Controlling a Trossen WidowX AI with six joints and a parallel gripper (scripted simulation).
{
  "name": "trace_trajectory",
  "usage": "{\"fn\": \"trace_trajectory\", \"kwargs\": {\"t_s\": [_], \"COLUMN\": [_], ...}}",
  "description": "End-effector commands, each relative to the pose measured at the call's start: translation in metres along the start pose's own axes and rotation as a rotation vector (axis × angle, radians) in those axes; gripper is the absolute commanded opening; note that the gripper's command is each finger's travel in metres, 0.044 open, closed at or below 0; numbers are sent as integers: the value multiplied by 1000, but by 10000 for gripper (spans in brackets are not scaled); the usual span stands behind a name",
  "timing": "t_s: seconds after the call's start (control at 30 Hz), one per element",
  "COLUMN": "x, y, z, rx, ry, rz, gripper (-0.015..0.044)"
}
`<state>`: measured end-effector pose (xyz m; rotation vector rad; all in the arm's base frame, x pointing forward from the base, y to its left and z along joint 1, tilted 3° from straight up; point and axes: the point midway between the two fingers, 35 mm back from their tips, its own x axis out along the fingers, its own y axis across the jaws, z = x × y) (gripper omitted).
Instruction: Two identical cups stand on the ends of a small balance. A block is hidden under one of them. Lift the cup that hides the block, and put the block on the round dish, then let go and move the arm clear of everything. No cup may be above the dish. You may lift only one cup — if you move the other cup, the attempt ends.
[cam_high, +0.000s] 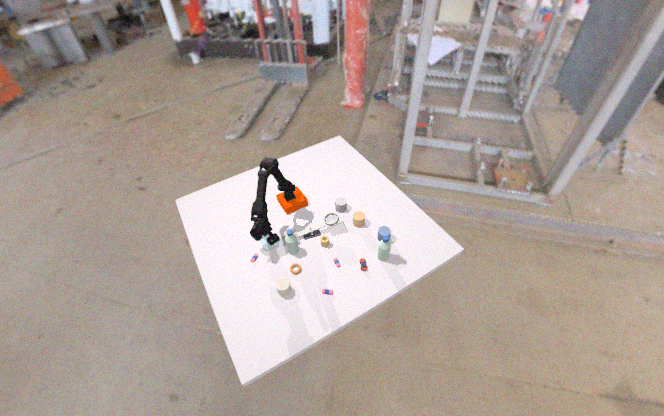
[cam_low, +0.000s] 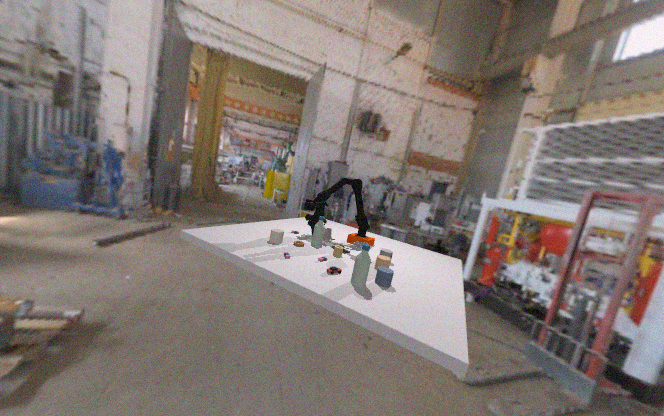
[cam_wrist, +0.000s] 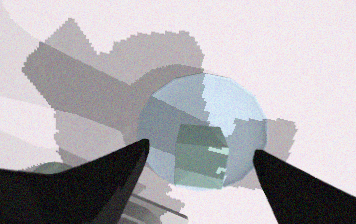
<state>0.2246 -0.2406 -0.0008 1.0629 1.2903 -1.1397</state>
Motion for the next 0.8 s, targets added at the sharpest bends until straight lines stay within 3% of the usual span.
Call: {"fn": "trace_trajectory", "kwargs": {"t_s": [0.0, 0.07, 0.27, 0.4, 0.77], "x": [-28, -54, -60, -99, -101], "y": [1, 0, 0, 0, -1], "z": [2, 1, 1, -1, -1], "rx": [-3, -6, -6, -7, -7], "ry": [-6, -7, -7, -7, -7], "rz": [2, 0, 0, 5, 5], "gripper": [440, 440, 440, 440, 440]}}
